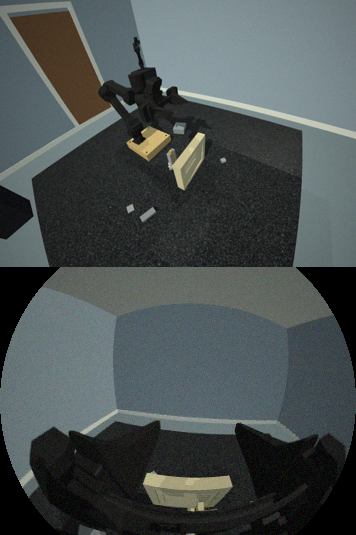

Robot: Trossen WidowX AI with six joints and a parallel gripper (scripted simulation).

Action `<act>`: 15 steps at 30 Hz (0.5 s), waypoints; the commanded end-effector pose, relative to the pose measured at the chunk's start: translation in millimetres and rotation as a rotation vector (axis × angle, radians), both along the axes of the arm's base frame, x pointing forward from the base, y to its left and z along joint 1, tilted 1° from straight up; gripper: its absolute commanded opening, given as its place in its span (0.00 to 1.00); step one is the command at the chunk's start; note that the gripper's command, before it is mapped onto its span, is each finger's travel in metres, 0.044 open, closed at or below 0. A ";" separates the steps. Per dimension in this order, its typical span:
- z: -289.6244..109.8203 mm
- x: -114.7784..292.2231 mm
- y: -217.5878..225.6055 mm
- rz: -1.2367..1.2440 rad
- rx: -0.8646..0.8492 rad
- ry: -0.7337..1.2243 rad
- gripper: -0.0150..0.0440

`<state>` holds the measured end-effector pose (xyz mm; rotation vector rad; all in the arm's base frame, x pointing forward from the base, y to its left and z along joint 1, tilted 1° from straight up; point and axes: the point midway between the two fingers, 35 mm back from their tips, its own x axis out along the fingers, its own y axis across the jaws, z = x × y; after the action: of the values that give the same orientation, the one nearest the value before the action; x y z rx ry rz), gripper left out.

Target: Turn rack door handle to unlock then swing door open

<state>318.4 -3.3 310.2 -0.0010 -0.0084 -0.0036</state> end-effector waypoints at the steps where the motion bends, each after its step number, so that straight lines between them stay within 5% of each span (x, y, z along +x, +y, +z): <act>1: -0.5 0.5 -0.2 -0.001 -0.001 0.005 0.89; 4: -7.8 7.8 -3.1 -0.008 -0.010 0.070 0.76; 15: -44.6 32.0 -17.8 -0.035 -0.045 0.380 0.76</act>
<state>345.8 -17.5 274.9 -0.0370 0.2966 -0.0360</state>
